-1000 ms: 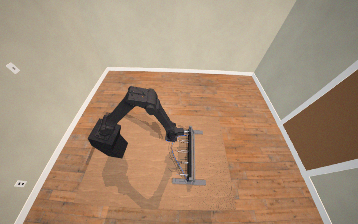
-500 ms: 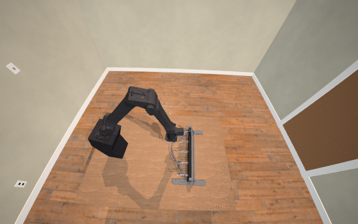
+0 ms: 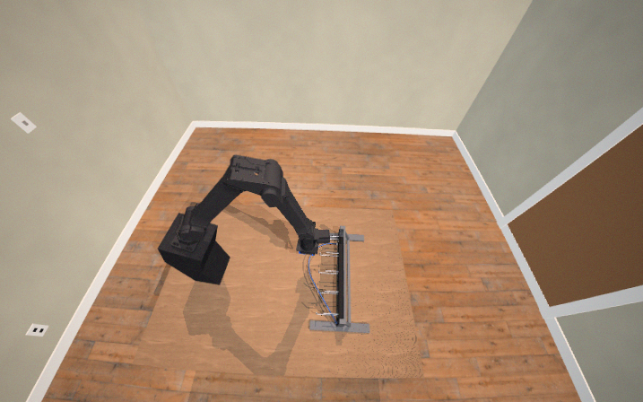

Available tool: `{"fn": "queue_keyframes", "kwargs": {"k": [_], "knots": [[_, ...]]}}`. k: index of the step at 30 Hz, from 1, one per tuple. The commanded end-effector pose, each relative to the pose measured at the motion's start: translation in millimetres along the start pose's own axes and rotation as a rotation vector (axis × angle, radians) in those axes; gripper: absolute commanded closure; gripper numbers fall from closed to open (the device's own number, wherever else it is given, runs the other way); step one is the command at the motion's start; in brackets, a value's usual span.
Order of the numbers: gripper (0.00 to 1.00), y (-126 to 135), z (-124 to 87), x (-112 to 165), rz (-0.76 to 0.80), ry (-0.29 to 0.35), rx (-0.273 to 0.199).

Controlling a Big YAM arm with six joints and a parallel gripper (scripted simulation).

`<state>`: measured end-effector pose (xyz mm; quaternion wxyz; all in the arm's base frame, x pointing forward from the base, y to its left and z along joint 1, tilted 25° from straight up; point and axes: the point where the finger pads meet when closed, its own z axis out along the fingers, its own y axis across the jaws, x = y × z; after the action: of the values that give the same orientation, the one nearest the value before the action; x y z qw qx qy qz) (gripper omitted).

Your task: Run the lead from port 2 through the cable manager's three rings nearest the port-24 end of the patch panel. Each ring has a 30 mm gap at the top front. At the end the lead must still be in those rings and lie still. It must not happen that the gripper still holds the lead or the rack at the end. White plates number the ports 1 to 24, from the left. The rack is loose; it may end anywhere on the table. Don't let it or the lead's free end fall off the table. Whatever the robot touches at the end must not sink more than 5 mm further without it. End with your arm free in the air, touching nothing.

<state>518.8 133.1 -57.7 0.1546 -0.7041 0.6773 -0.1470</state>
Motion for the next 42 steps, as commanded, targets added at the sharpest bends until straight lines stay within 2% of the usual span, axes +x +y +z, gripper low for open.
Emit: {"fn": "queue_keyframes", "kwargs": {"k": [1,16,17,18,31,33,34,35,36,42], "knots": [[0.68,-14,-1,-7,0.002,-0.011,0.033],[0.68,-14,20,1,0.003,-0.005,0.028],[0.68,-26,11,0,0.010,-0.010,0.056],[0.68,-14,26,2,0.006,-0.004,0.027],[0.68,-12,66,2,0.004,-0.005,0.024],[0.68,-12,66,2,0.004,-0.005,0.024],[0.68,-30,52,0,0.011,-0.014,0.065],[0.68,-15,69,2,0.006,-0.007,0.031],[0.68,-11,75,2,0.005,-0.005,0.023],[0.68,-11,90,2,0.004,-0.005,0.022]]}}
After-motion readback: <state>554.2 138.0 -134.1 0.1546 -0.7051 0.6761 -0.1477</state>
